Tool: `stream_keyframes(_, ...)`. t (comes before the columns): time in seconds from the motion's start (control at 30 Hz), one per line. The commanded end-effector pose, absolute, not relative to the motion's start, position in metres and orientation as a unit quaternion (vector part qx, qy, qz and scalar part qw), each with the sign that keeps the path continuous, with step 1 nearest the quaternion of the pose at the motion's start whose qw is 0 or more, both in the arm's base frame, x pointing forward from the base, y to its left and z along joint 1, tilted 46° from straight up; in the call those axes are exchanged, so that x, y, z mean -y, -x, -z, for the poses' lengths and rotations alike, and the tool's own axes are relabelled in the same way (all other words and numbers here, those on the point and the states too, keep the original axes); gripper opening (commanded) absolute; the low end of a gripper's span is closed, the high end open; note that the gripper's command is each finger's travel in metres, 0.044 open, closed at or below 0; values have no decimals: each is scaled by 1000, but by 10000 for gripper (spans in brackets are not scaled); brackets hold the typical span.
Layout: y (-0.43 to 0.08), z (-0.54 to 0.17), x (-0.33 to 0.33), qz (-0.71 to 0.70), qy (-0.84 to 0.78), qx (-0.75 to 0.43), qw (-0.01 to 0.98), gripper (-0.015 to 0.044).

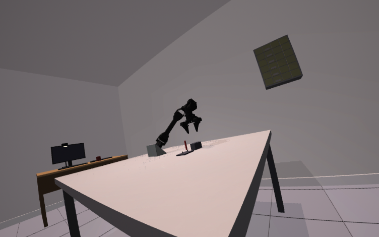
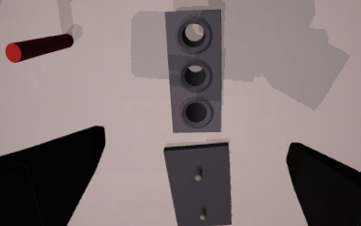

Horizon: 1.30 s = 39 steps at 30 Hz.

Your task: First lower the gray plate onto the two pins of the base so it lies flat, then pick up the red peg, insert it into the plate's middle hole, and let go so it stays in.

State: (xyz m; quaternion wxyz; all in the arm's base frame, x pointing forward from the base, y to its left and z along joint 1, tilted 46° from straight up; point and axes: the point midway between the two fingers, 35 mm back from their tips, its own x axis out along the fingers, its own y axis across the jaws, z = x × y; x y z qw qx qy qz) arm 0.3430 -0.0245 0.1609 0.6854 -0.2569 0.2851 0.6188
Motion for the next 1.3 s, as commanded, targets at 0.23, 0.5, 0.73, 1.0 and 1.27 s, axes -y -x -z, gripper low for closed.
stream_keyframes(0.23,-338,-169,14,-634,295,-242,673,440)
stream_keyframes(0.5,-342,-136,-21,-634,295,-241,674,440)
stream_keyframes(0.73,-345,-126,-31,-634,295,-241,674,440)
stream_keyframes(1.0,-347,-118,-38,-633,295,-241,674,440)
stream_keyframes(1.27,-349,-109,-47,-633,295,-241,674,440)
